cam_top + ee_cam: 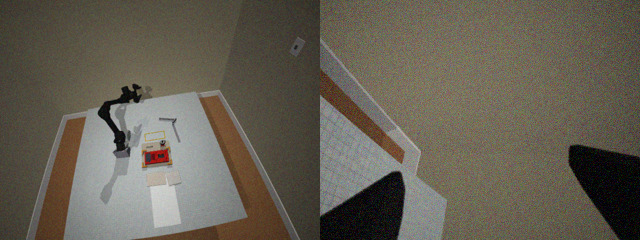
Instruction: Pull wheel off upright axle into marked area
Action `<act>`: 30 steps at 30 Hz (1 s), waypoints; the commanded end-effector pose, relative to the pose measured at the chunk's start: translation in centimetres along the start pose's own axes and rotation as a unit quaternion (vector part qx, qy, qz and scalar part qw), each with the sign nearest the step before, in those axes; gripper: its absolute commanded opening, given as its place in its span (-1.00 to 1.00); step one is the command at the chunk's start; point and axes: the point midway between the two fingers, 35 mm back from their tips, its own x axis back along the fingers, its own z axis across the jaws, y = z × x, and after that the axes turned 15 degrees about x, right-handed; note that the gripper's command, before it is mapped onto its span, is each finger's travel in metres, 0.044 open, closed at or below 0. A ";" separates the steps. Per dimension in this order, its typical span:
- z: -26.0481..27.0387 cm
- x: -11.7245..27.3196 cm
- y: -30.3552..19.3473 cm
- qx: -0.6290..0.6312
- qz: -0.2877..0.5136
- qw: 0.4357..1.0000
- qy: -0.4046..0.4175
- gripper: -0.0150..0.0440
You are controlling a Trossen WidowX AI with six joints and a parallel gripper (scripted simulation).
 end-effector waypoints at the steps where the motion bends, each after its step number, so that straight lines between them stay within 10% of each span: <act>1: 0.1 0.0 -0.1 0.000 0.001 1.000 0.001 0.78; 4: 0.8 -0.6 -1.3 0.002 0.015 1.000 0.013 0.53; 30: 16.3 -2.2 -18.3 -0.116 0.193 0.926 0.303 0.53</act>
